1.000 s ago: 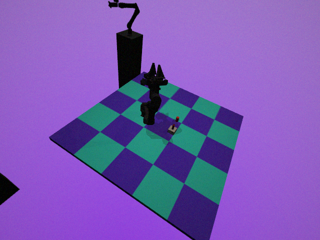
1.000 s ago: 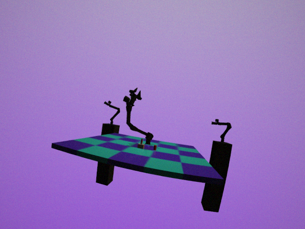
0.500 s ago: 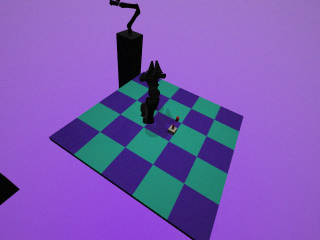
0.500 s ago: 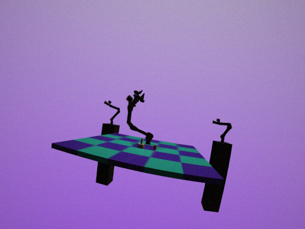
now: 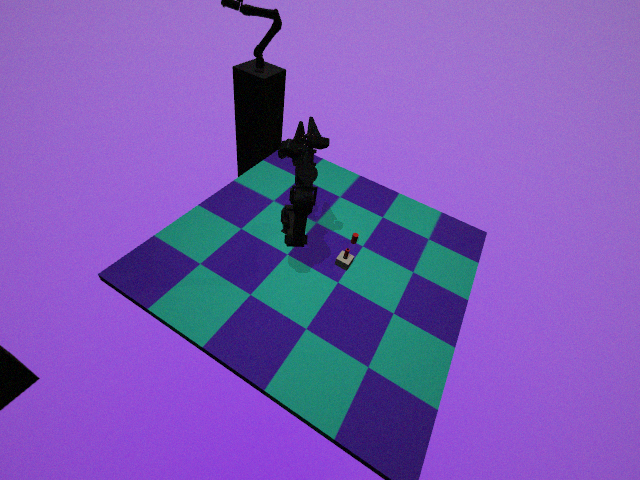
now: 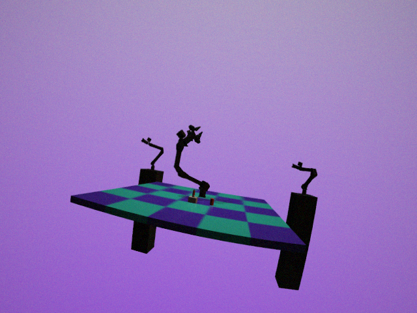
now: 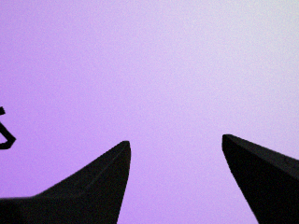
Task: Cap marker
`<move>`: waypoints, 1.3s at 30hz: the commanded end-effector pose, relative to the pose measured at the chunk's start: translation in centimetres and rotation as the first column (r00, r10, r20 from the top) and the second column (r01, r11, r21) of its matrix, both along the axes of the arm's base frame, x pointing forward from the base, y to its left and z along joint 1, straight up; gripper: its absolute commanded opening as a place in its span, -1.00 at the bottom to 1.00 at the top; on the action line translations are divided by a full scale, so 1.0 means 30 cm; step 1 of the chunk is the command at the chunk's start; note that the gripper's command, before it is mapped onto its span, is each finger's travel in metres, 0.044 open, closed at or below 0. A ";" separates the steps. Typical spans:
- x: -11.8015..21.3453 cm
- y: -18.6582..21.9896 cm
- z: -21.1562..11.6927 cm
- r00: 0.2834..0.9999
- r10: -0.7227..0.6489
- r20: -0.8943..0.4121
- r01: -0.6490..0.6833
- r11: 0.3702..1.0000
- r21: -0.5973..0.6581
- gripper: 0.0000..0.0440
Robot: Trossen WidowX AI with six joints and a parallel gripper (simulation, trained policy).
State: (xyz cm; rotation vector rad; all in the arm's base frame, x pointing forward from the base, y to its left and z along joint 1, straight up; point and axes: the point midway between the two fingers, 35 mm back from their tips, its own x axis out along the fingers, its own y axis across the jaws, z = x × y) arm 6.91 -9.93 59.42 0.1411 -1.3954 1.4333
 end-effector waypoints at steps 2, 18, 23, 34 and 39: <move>-0.038 0.055 -0.022 1.000 0.002 0.027 0.000 0.998 -0.066 0.29; -0.143 0.205 -0.108 0.994 0.009 0.108 0.020 0.964 -0.265 0.36; -0.173 0.251 -0.138 0.991 0.010 0.130 0.033 0.945 -0.326 0.37; -0.233 0.350 -0.205 0.985 0.011 0.174 0.070 0.890 -0.451 0.37; -0.257 0.393 -0.237 0.981 0.010 0.193 0.090 0.859 -0.504 0.38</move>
